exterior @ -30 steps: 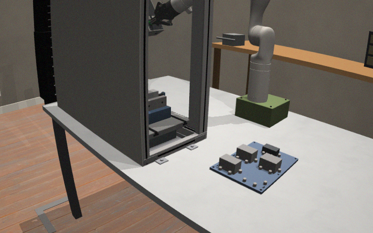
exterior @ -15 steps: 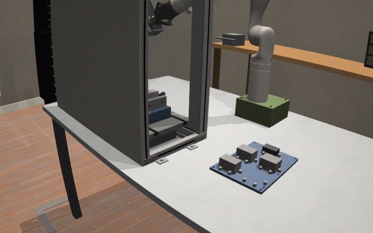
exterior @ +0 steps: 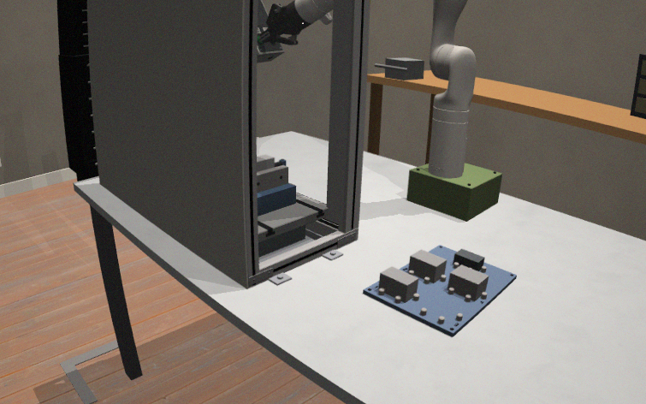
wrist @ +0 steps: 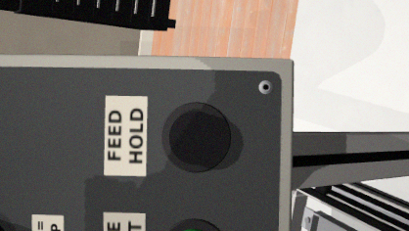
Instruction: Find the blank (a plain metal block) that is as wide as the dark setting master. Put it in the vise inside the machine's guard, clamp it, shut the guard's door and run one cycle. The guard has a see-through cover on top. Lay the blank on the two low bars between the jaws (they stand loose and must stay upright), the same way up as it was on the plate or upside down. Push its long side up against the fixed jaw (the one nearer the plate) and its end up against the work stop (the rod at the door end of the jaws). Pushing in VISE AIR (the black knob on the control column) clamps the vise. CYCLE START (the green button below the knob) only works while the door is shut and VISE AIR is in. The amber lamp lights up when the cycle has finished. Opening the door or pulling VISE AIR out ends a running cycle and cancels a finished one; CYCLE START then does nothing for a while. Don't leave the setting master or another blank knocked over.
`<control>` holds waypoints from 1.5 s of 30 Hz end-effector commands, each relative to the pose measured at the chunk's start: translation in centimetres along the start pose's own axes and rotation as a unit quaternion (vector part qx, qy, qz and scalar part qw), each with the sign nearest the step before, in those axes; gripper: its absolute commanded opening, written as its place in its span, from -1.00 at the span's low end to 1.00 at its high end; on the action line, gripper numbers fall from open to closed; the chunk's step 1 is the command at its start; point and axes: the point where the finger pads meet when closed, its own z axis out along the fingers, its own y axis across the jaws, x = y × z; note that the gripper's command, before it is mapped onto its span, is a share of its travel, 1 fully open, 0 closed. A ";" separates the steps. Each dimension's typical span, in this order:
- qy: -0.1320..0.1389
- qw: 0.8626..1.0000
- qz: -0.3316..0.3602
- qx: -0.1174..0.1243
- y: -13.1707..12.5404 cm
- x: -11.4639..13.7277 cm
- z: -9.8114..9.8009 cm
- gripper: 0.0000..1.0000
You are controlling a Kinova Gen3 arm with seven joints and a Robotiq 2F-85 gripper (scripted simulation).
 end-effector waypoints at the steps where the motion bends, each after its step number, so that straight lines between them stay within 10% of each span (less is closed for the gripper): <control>1: -0.001 1.000 0.004 0.002 -0.2 0.0 0.2 -0.80; 45: -0.001 1.000 0.004 0.002 -0.2 0.0 -8.7 -0.80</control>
